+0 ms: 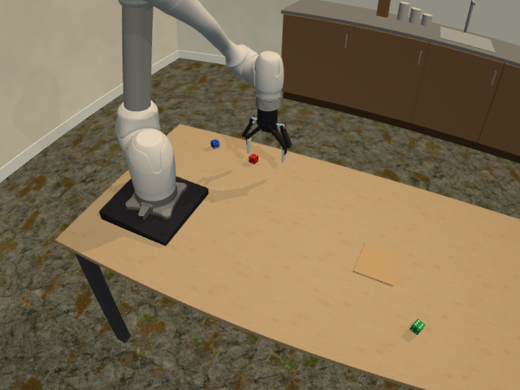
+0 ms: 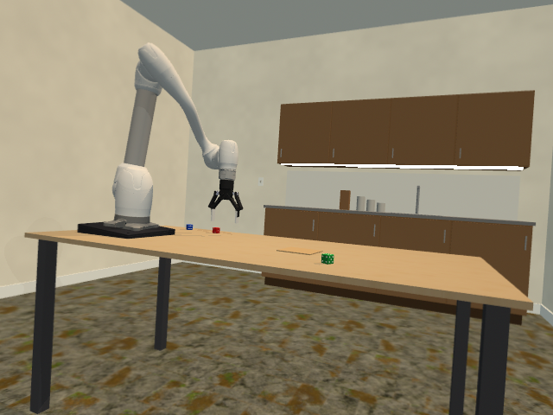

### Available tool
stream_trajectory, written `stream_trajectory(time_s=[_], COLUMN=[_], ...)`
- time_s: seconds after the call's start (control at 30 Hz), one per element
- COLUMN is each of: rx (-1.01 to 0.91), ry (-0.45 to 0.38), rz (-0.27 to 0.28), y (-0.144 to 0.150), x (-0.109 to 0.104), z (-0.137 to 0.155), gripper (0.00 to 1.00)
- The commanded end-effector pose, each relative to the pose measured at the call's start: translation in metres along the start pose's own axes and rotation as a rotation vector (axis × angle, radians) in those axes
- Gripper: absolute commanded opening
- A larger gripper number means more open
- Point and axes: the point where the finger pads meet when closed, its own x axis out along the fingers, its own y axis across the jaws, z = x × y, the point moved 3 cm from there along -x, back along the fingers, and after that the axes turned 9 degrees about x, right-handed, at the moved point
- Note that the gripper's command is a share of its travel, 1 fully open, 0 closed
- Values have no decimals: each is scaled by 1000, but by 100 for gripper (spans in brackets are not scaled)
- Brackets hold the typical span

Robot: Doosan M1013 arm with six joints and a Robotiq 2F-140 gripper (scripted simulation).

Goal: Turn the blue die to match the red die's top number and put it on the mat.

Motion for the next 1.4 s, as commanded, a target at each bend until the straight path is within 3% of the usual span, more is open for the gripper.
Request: stream_trajectory(time_s=[0.0,0.4,1.37], rx=[0,0,0], ry=[0,0,0], rz=[0,0,0], y=[-10,-42,-69], x=[0,0,0], z=[-5,-21,-34], gripper=[100,100,100])
